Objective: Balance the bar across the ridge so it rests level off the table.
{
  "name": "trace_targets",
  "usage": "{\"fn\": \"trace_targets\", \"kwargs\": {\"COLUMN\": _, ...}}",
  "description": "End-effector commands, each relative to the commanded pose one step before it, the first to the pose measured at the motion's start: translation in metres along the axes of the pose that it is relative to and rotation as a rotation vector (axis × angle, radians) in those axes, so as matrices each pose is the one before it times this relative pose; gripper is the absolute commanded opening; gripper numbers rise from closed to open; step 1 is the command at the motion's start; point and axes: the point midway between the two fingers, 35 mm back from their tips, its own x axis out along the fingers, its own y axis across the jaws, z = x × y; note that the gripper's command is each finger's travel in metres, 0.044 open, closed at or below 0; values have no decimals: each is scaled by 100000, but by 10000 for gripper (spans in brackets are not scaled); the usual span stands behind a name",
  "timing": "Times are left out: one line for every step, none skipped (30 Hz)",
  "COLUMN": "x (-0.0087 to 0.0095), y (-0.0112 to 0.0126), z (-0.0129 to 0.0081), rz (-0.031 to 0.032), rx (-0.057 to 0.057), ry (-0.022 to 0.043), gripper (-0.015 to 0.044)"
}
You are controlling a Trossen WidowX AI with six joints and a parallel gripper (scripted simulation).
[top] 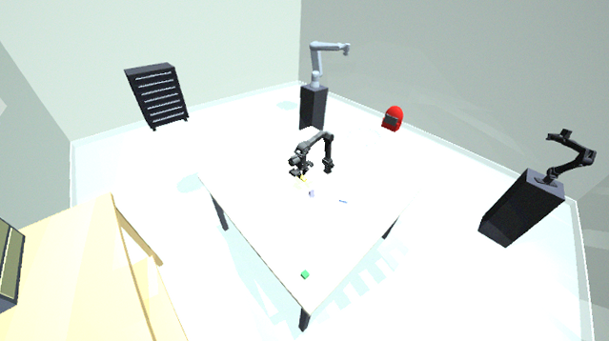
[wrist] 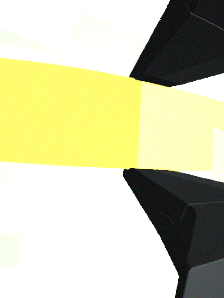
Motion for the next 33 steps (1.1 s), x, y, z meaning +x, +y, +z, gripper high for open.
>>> {"fn": "trace_targets", "kwargs": {"x": -93, "y": 147, "z": -1281, "rz": 99, "rx": 3372, "ry": 230, "gripper": 0}}
{"fn": "trace_targets", "kwargs": {"x": -6, "y": 13, "z": -380, "rz": 0, "rx": 944, "ry": 30, "gripper": 0}}
{"fn": "trace_targets", "kwargs": {"x": -6, "y": 4, "z": -381, "rz": -1, "rx": 944, "ry": 30, "gripper": 0}}
{"fn": "trace_targets", "kwargs": {"x": -6, "y": 1, "z": -380, "rz": -1, "rx": 943, "ry": 30, "gripper": 0}}
{"fn": "trace_targets", "kwargs": {"x": -6, "y": -8, "z": -380, "rz": -2, "rx": 944, "ry": 30, "gripper": 0}}
{"fn": "trace_targets", "kwargs": {"x": -6, "y": -16, "z": -381, "rz": -2, "rx": 944, "ry": 30, "gripper": 0}}
{"fn": "trace_targets", "kwargs": {"x": -6, "y": -24, "z": -381, "rz": -3, "rx": 944, "ry": 30, "gripper": 0}}
{"fn": "trace_targets", "kwargs": {"x": -5, "y": -32, "z": -381, "rz": -4, "rx": 944, "ry": 30, "gripper": 0}}
{"fn": "trace_targets", "kwargs": {"x": -6, "y": -35, "z": -379, "rz": -4, "rx": 943, "ry": 30, "gripper": 0}}
{"fn": "trace_targets", "kwargs": {"x": -6, "y": -43, "z": -379, "rz": -5, "rx": 944, "ry": 30, "gripper": 0}}
{"fn": "trace_targets", "kwargs": {"x": -6, "y": -52, "z": -379, "rz": -5, "rx": 944, "ry": 30, "gripper": 0}}
{"fn": "trace_targets", "kwargs": {"x": -5, "y": -60, "z": -378, "rz": -6, "rx": 944, "ry": 30, "gripper": 0}}
{"fn": "trace_targets", "kwargs": {"x": -5, "y": -68, "z": -378, "rz": -6, "rx": 944, "ry": 30, "gripper": 0}}
{"fn": "trace_targets", "kwargs": {"x": -6, "y": -70, "z": -376, "rz": -7, "rx": 944, "ry": 30, "gripper": 0}}
{"fn": "trace_targets", "kwargs": {"x": -5, "y": -78, "z": -375, "rz": -7, "rx": 944, "ry": 30, "gripper": 0}}
{"fn": "trace_targets", "kwargs": {"x": -5, "y": -86, "z": -374, "rz": -8, "rx": 944, "ry": 29, "gripper": 0}}
{"fn": "trace_targets", "kwargs": {"x": -5, "y": -94, "z": -372, "rz": -9, "rx": 944, "ry": 29, "gripper": 0}}
{"fn": "trace_targets", "kwargs": {"x": -5, "y": -103, "z": -371, "rz": -9, "rx": 944, "ry": 29, "gripper": 0}}
{"fn": "trace_targets", "kwargs": {"x": -5, "y": -101, "z": -368, "rz": -9, "rx": 944, "ry": 29, "gripper": 0}}
{"fn": "trace_targets", "kwargs": {"x": -5, "y": -110, "z": -367, "rz": -10, "rx": 944, "ry": 29, "gripper": 0}}
{"fn": "trace_targets", "kwargs": {"x": -5, "y": -118, "z": -365, "rz": -10, "rx": 944, "ry": 29, "gripper": 0}}
{"fn": "trace_targets", "kwargs": {"x": -5, "y": -126, "z": -363, "rz": -11, "rx": 944, "ry": 28, "gripper": 0}}
{"fn": "trace_targets", "kwargs": {"x": -5, "y": -134, "z": -361, "rz": -12, "rx": 944, "ry": 28, "gripper": 0}}
{"fn": "trace_targets", "kwargs": {"x": -5, "y": -128, "z": -359, "rz": -11, "rx": 945, "ry": 28, "gripper": 0}}
{"fn": "trace_targets", "kwargs": {"x": -5, "y": -136, "z": -357, "rz": -12, "rx": 946, "ry": 28, "gripper": 0}}
{"fn": "trace_targets", "kwargs": {"x": -5, "y": -144, "z": -355, "rz": -12, "rx": 946, "ry": 28, "gripper": 0}}
{"fn": "trace_targets", "kwargs": {"x": -4, "y": -152, "z": -353, "rz": -13, "rx": 946, "ry": 27, "gripper": 0}}
{"fn": "trace_targets", "kwargs": {"x": -4, "y": -160, "z": -350, "rz": -14, "rx": 946, "ry": 27, "gripper": 0}}
{"fn": "trace_targets", "kwargs": {"x": -5, "y": -138, "z": -349, "rz": -12, "rx": 950, "ry": 27, "gripper": 0}}
{"fn": "trace_targets", "kwargs": {"x": -5, "y": -147, "z": -348, "rz": -13, "rx": 955, "ry": 27, "gripper": 0}}
{"fn": "trace_targets", "kwargs": {"x": -4, "y": -154, "z": -344, "rz": -13, "rx": 950, "ry": 26, "gripper": 0}}
{"fn": "trace_targets", "kwargs": {"x": -3, "y": -128, "z": -271, "rz": -11, "rx": 752, "ry": 21, "gripper": 0}}
{"fn": "trace_targets", "kwargs": {"x": -2, "y": -79, "z": -161, "rz": -7, "rx": 451, "ry": 12, "gripper": 0}}
